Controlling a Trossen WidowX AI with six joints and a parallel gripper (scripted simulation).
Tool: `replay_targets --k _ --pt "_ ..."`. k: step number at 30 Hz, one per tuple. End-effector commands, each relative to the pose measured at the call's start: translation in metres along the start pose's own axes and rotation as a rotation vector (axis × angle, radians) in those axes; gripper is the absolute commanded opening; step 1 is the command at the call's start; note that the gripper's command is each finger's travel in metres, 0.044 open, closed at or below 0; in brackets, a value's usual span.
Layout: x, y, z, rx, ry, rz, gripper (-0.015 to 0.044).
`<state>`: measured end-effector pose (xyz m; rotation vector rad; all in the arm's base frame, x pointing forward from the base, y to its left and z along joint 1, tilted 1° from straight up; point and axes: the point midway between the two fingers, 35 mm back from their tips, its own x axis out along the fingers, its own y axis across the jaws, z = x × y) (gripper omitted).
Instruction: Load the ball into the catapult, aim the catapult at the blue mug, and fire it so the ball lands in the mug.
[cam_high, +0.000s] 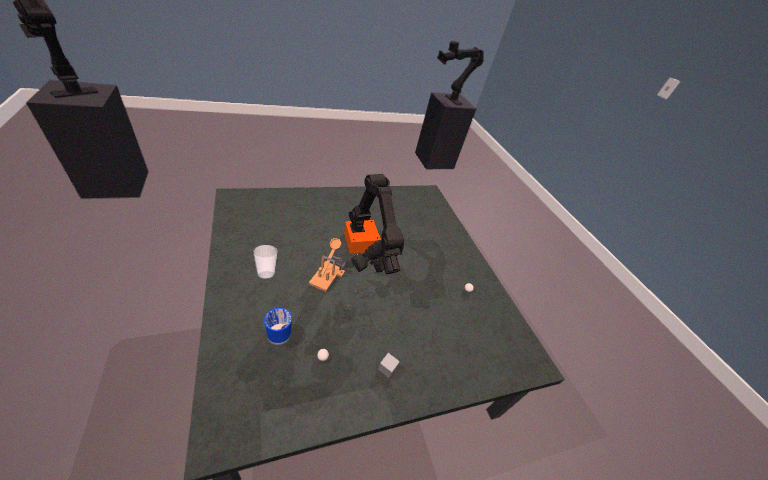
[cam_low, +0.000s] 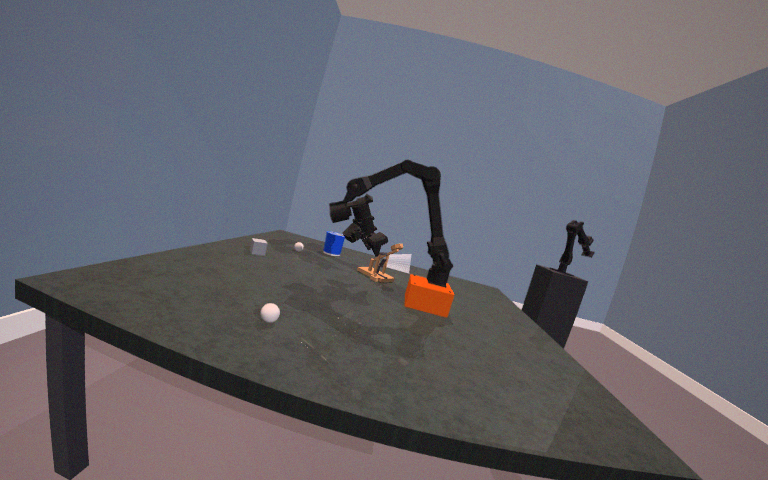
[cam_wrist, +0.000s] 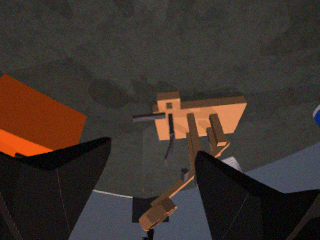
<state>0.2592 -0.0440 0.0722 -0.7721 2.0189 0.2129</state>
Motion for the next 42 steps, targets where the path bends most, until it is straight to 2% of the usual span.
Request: replay_targets --k 1,3,24,42 --pt "-0.004 -0.017 0.005 0.128 -0.075 0.031 0.0394" --pt "-0.006 -0.026 0.007 0.186 -0.109 0.042 0.044" --pt "-0.027 -0.141 -0.002 0.788 -0.453 0.119 0.044" --pt "-0.05 -0.252 -0.065 1.297 -0.768 0.164 0.044"
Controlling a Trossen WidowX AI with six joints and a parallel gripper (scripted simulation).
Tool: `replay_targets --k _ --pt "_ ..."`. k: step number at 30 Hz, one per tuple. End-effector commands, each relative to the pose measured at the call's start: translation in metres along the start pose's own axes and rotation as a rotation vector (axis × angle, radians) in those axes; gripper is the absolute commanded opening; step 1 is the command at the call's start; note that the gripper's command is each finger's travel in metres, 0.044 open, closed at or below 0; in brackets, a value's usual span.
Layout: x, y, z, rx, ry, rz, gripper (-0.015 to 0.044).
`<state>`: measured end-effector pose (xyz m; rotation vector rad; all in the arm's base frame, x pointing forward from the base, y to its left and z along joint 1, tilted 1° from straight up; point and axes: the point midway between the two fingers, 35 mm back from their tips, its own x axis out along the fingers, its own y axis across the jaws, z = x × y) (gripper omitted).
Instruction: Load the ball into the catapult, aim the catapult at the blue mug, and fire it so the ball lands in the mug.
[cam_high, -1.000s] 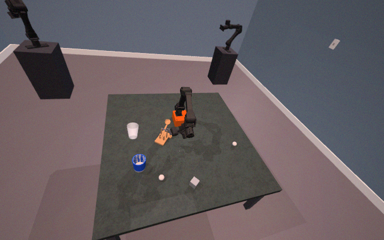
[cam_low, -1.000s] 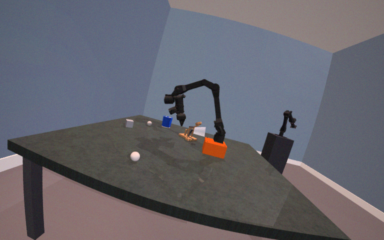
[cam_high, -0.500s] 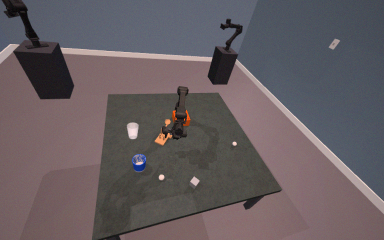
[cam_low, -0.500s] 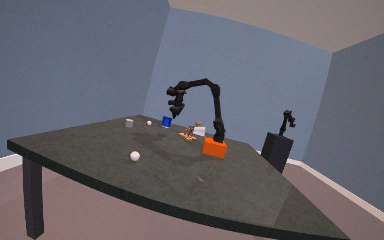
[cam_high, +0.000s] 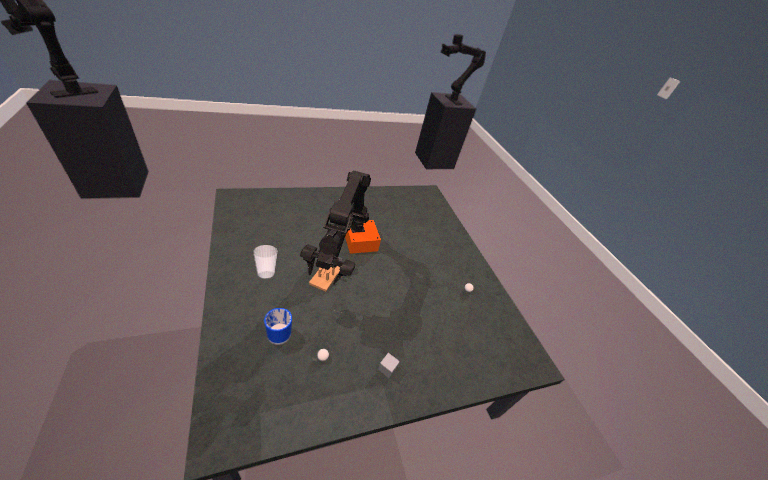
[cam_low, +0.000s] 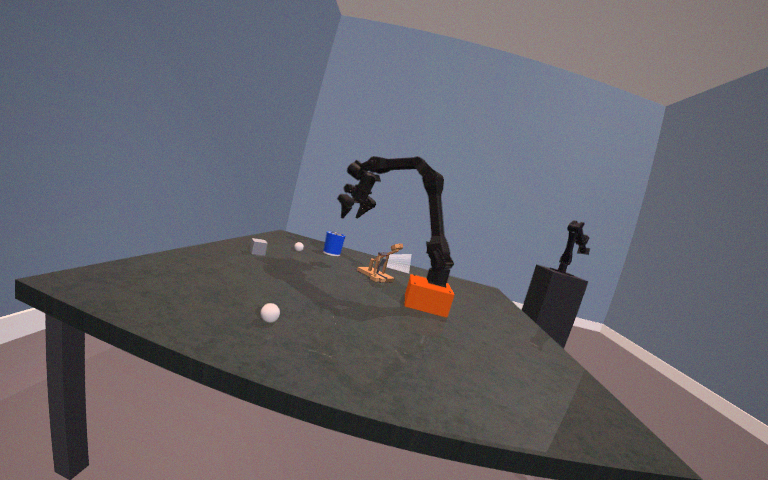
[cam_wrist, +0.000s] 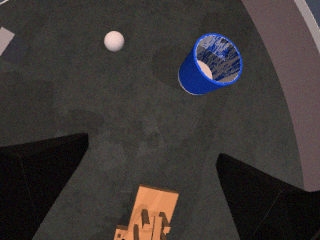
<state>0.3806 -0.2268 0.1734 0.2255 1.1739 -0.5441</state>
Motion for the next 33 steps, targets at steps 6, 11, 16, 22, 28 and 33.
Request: replay_targets --k 6,11,16,22,28,33 --pt "-0.022 -0.058 0.046 0.247 -0.173 0.026 0.044" --pt "-0.038 -0.089 0.066 0.359 -0.264 0.039 0.044" --pt "-0.038 -0.09 0.066 0.363 -0.267 0.04 0.044" --pt "-0.038 -0.09 0.066 0.363 -0.267 0.04 0.044" --pt "-0.038 -0.09 0.066 0.363 -0.267 0.04 0.044" --pt "-0.038 -0.09 0.066 0.363 -0.267 0.04 0.044"
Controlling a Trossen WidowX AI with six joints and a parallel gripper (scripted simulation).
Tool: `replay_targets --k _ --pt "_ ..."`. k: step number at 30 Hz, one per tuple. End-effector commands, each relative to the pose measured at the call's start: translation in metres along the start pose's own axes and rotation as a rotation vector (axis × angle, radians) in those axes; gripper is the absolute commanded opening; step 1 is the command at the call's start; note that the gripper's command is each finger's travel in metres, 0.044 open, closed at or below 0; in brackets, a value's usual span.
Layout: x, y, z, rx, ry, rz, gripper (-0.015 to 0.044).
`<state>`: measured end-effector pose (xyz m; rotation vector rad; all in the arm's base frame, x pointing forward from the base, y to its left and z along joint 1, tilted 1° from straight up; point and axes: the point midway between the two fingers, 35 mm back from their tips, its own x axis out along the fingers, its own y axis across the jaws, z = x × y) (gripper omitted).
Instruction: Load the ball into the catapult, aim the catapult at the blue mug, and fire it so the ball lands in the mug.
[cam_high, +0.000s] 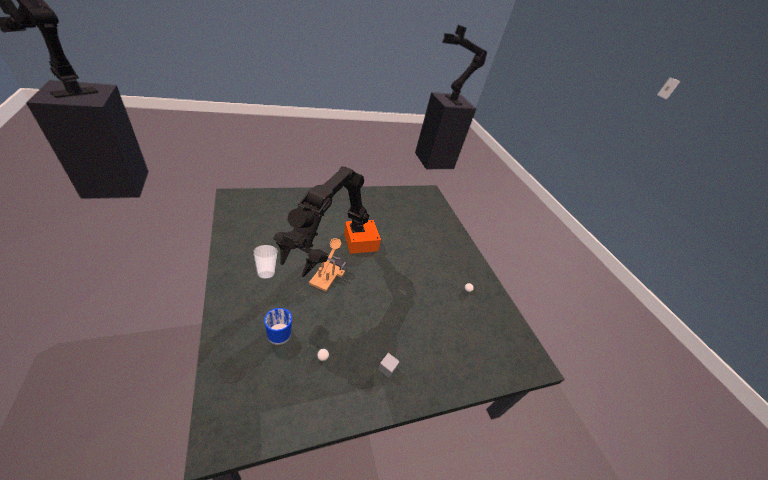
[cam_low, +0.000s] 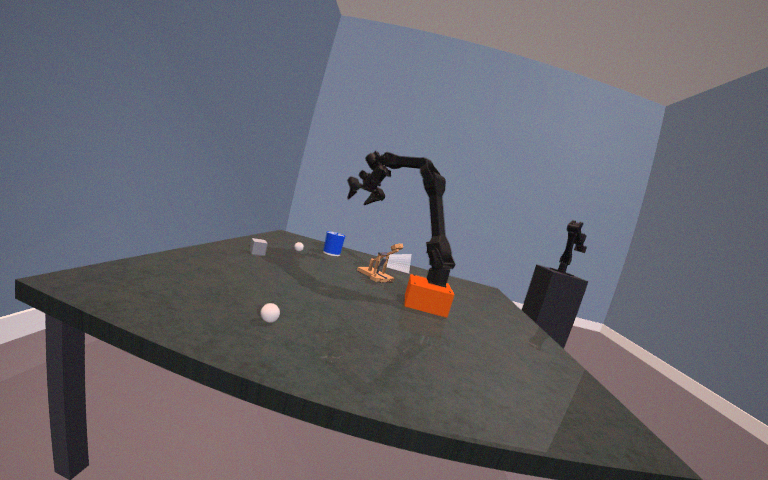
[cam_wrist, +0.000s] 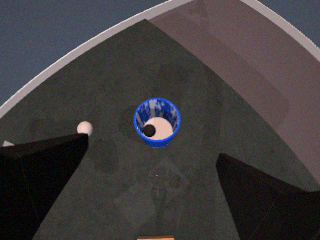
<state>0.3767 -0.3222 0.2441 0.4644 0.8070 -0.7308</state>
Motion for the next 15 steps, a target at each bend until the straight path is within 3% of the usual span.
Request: replay_targets --k 1,15 --pt "0.0005 0.0006 0.0 0.005 0.001 0.005 0.044" --pt "0.0 0.0 0.0 0.0 0.0 0.0 0.044"
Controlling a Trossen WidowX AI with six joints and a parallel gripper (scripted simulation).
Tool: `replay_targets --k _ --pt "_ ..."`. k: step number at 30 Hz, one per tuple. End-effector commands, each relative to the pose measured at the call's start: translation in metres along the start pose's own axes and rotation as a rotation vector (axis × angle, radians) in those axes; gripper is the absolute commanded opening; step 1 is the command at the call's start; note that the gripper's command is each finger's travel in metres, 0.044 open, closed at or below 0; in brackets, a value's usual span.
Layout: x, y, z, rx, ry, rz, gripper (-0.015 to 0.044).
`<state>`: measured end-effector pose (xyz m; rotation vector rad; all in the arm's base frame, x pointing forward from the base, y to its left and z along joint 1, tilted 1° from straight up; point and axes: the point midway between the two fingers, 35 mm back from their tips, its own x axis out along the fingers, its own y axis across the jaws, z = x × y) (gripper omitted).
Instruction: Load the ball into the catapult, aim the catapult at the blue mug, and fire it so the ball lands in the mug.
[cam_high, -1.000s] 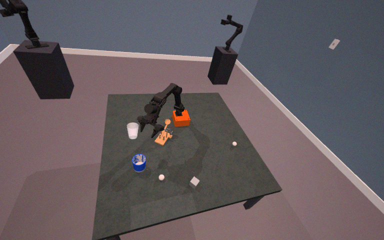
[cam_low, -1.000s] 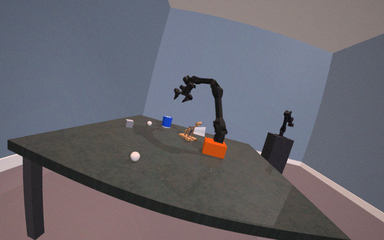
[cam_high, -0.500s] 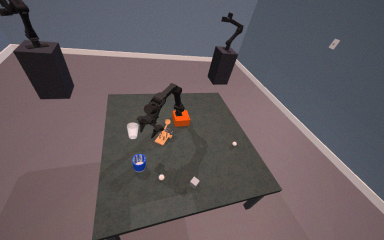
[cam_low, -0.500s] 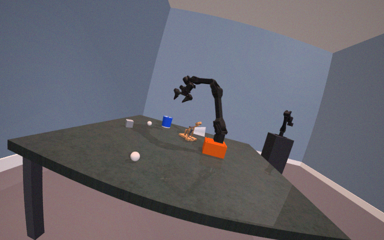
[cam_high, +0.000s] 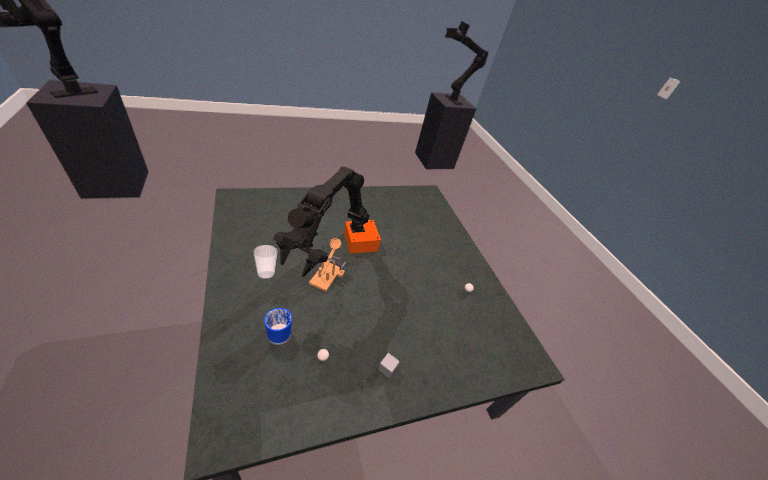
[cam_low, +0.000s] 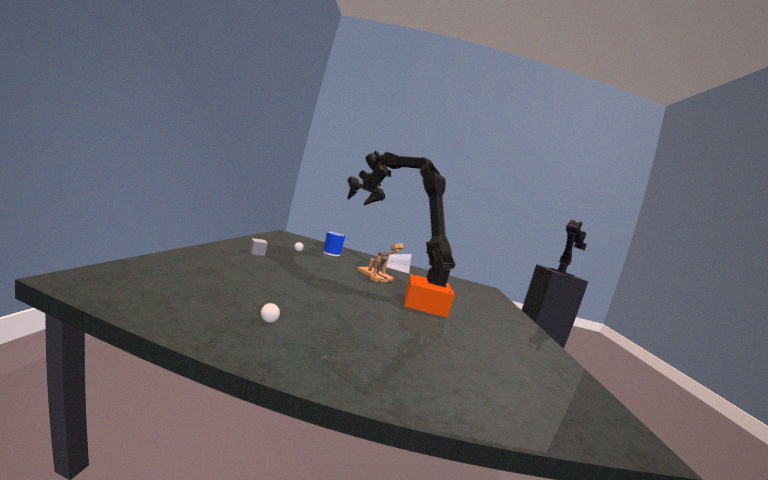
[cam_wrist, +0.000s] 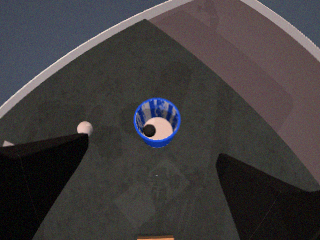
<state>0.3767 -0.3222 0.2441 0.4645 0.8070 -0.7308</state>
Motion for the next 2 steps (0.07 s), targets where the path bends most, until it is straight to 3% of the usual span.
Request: replay_targets --k 1,2 --pt "0.0 0.0 0.0 0.0 0.0 0.0 0.044" --pt "0.0 0.0 0.0 0.0 0.0 0.0 0.044"
